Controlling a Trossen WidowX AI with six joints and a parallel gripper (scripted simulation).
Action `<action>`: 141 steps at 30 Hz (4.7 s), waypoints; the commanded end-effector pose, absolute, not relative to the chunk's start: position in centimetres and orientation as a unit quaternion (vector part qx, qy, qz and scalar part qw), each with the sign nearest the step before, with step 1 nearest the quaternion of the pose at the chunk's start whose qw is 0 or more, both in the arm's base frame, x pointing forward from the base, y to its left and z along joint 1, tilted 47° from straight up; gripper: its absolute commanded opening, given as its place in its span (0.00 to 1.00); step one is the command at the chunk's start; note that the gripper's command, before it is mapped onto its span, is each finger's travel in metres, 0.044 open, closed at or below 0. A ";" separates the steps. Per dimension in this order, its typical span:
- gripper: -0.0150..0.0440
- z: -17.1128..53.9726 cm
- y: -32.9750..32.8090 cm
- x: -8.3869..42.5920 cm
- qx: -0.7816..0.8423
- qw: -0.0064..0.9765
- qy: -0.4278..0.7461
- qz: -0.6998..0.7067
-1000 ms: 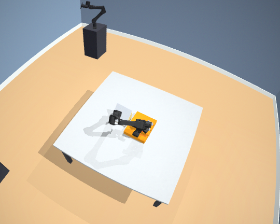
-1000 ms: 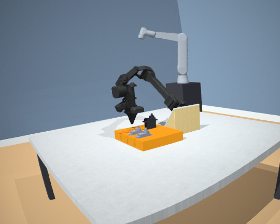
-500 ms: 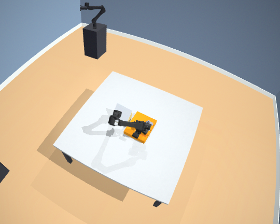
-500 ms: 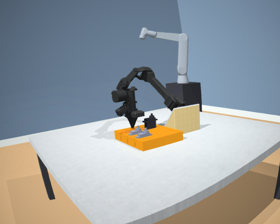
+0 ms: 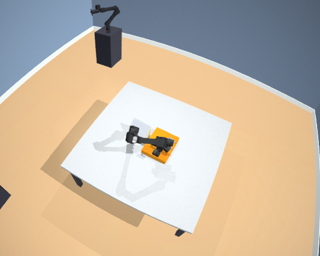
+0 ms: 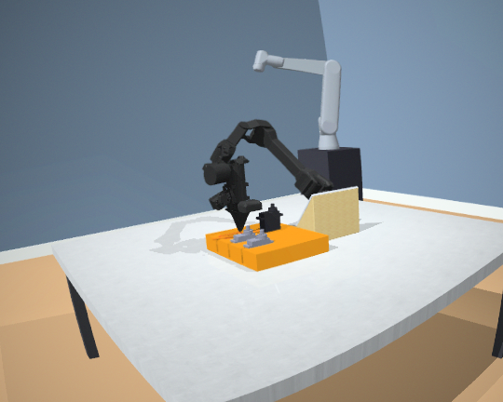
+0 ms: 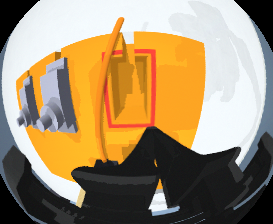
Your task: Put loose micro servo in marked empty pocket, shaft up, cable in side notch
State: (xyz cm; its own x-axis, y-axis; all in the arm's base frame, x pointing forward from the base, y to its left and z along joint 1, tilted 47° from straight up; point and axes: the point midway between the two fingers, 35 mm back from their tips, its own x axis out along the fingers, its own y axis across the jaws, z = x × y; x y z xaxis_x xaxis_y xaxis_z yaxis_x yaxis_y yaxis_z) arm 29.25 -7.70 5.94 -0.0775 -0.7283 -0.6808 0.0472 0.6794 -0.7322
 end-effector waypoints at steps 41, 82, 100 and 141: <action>0.25 0.9 -3.0 29.4 -0.254 0.630 0.666 -0.308; 1.00 5.8 1.2 23.8 -0.262 0.626 0.671 -0.298; 0.73 4.7 0.0 23.7 -0.262 0.626 0.671 -0.299; 0.25 7.2 1.7 24.4 -0.262 0.626 0.671 -0.298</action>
